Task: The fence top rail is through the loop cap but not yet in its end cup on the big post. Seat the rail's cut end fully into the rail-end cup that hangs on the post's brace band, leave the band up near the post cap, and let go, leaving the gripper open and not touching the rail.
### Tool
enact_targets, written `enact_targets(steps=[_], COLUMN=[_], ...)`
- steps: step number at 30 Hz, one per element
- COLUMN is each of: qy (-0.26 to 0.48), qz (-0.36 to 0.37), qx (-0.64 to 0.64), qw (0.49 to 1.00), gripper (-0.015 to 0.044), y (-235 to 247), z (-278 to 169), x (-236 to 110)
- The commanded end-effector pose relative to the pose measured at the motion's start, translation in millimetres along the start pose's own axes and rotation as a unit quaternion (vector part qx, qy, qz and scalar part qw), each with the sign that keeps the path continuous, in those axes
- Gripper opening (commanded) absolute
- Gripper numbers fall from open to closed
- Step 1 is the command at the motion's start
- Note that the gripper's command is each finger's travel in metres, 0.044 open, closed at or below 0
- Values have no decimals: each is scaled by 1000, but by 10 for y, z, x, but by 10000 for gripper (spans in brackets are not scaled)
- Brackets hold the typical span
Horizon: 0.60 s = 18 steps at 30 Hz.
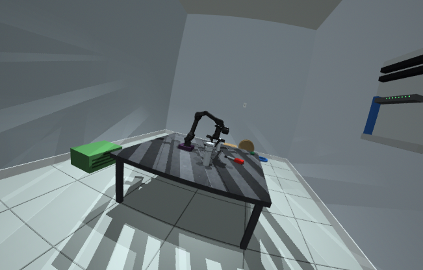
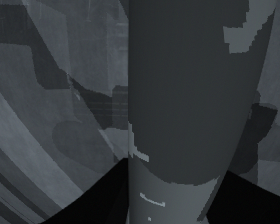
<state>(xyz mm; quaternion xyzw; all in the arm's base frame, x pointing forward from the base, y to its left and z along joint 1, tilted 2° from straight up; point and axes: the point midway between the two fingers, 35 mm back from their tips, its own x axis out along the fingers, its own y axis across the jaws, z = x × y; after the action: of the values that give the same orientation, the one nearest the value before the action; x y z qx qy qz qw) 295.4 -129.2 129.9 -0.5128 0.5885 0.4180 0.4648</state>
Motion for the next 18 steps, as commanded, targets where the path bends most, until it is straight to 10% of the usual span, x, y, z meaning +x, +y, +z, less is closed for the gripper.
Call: enact_targets(steps=[1,13,18], qy=[8,0,0], qz=[-5,0,0], qx=[2,0,0], qw=[1000,1000,1000], gripper=[0,0,131], y=[-20,0,0], z=[-65,-12,-12], x=[-36,1,1])
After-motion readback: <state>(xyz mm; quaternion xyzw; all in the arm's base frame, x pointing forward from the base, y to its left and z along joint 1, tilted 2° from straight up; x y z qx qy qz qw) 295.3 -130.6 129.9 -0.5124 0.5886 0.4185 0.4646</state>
